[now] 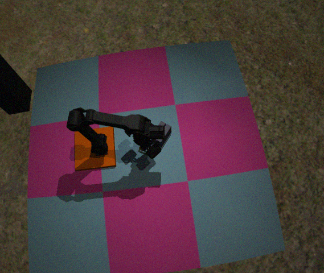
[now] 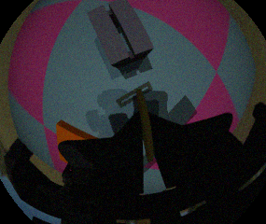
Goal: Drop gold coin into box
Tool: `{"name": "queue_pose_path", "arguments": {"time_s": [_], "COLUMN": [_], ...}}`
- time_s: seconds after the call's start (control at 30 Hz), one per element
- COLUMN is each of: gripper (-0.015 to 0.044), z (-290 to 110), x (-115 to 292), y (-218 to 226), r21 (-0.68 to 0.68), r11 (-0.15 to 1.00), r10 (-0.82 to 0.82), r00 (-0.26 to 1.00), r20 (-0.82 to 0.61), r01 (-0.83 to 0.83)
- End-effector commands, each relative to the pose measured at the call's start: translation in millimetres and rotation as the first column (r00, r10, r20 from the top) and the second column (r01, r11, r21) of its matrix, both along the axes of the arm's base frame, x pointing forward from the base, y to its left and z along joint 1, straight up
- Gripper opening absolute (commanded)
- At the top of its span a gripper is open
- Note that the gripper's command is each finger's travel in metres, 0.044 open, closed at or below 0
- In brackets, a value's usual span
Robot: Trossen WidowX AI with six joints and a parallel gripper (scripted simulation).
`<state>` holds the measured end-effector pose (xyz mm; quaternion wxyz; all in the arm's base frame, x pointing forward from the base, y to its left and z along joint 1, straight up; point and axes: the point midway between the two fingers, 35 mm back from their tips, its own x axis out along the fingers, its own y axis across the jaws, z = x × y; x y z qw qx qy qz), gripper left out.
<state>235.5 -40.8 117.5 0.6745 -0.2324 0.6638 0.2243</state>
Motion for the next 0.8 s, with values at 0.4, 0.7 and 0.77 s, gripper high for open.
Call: {"name": "queue_pose_path", "arguments": {"time_s": [0.4,0.7,0.77], "gripper": [0.0,0.0,0.0], "z": [1,3,4], "x": [5,23,26], "y": [2,14,17], "r21": [-0.006,-0.006,-0.005], "r11": [0.97,0.97,0.97], "r10": [0.243,0.243,0.243], "r00": [0.97,0.97,0.97], "r20": [-0.004,-0.002,-0.002], "r01": [-0.243,-0.243,-0.243]}}
